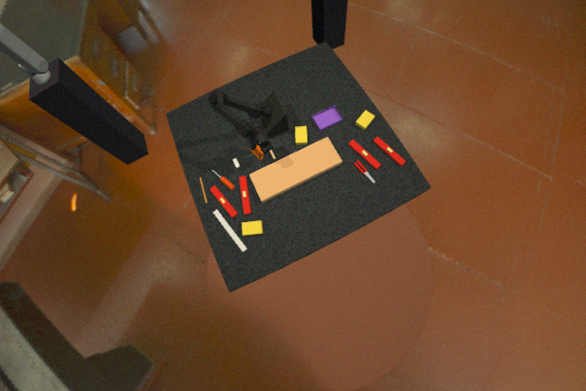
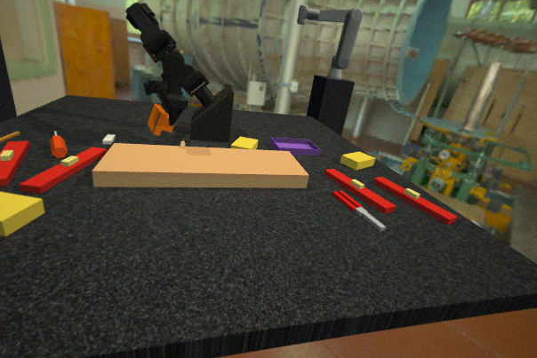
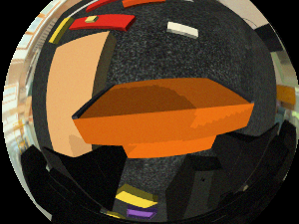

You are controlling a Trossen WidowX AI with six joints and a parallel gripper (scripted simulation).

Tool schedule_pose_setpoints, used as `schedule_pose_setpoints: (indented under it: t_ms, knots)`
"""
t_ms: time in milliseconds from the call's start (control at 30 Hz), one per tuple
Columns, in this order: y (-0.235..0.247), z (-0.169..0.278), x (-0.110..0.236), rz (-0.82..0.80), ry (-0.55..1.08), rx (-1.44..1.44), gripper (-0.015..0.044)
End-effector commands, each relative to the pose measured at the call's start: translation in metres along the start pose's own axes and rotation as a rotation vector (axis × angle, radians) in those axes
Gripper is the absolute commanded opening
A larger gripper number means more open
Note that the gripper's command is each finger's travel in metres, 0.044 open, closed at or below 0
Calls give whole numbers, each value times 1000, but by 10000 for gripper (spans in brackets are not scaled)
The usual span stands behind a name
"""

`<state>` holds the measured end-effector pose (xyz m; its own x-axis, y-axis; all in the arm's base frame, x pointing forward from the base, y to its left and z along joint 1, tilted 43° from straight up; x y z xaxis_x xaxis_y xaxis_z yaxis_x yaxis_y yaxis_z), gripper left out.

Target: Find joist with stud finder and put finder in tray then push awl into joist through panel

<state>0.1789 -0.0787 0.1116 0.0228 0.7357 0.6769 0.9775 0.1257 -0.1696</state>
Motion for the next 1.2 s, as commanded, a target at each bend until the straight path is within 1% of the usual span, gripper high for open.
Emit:
schedule_pose_setpoints:
  t_ms: [0, 1167]
  knots:
    - [1, -2, 1, -2, 27, -1, 0]
    - [2, -15, -5, 22, 254, 9, 0]
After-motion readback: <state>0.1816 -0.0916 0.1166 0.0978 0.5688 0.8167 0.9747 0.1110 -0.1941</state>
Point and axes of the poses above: the point midway between the two fingers, 35 mm back from their tips, its own x axis back along the fingers, its own y axis across the jaws, z = x × y, the point moved 4 cm from there along x, back along the fingers, and after that the axes turned 4 degrees about -x, right-handed, at the moved point
